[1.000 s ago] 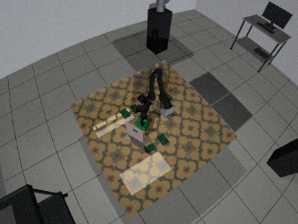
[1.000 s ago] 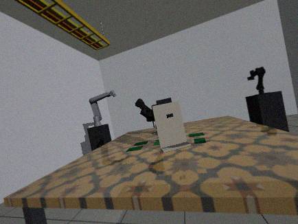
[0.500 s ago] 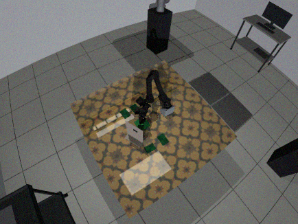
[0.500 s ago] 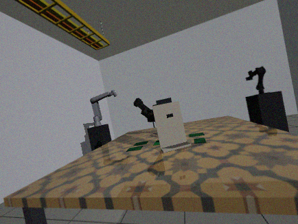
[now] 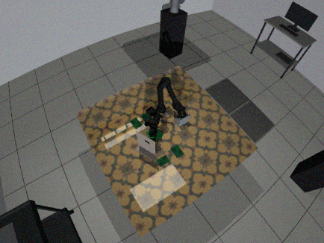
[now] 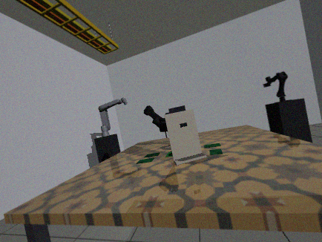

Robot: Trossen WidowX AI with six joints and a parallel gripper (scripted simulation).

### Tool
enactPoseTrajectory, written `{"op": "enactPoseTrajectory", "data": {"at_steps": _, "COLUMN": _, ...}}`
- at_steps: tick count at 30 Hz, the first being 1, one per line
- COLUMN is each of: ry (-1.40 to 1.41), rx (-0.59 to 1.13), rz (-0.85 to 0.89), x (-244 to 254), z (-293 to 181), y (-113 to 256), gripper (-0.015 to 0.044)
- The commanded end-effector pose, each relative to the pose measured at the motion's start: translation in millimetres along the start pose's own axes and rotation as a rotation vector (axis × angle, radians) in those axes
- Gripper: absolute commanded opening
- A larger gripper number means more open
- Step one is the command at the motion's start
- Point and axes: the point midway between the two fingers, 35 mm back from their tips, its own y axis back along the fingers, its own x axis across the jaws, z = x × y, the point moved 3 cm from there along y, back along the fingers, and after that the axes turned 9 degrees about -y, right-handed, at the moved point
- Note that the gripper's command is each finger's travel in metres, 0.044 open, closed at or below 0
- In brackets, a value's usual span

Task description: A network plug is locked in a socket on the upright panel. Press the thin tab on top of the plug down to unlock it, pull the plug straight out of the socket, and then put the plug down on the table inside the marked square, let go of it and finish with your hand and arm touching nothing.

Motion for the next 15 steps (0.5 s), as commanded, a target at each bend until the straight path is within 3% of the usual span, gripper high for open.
{"op": "enactPoseTrajectory", "data": {"at_steps": 1, "ry": 0.002, "rx": -0.005, "rz": 0.006, "x": 2.9, "z": 3.2, "y": -6.6, "gripper": 0.0156}}
{"op": "enactPoseTrajectory", "data": {"at_steps": 15, "ry": 0.002, "rx": -0.005, "rz": 0.007, "x": 3.5, "z": 7.5, "y": -24.9, "gripper": 0.0156}}
